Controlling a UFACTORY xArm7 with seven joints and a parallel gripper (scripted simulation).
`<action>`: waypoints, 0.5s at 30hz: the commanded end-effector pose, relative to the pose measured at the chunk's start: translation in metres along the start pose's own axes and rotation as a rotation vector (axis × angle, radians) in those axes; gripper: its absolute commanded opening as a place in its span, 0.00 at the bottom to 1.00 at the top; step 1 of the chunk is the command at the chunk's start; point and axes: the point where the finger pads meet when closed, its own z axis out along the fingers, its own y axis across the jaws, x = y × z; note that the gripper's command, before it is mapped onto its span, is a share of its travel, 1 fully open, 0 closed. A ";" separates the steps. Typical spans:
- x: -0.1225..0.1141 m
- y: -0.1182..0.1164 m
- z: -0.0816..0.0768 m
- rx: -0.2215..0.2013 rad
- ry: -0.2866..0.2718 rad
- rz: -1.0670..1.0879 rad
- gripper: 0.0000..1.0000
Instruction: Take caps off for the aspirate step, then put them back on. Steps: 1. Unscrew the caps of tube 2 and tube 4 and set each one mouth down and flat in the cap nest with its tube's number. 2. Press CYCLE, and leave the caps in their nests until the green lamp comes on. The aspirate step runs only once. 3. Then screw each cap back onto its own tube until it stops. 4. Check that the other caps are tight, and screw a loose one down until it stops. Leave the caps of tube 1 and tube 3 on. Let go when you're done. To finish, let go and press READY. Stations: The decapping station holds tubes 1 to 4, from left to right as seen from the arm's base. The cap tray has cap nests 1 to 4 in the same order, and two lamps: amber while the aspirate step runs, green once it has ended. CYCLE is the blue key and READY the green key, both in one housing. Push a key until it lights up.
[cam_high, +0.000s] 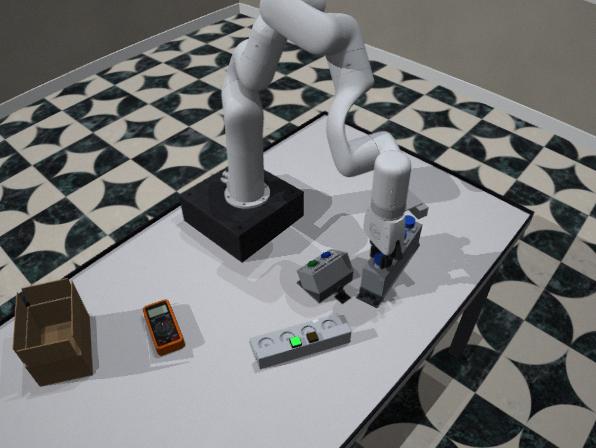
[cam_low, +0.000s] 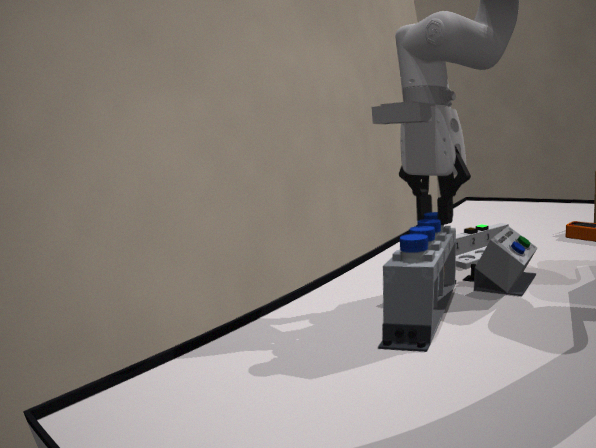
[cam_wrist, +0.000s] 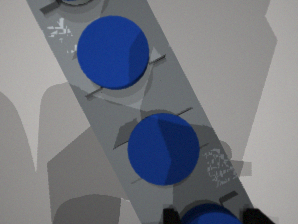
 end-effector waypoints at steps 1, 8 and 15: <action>0.001 0.001 -0.001 -0.007 -0.020 0.236 0.00; 0.001 0.001 -0.001 -0.008 -0.020 0.307 0.00; 0.001 0.001 -0.001 -0.008 -0.020 0.307 0.46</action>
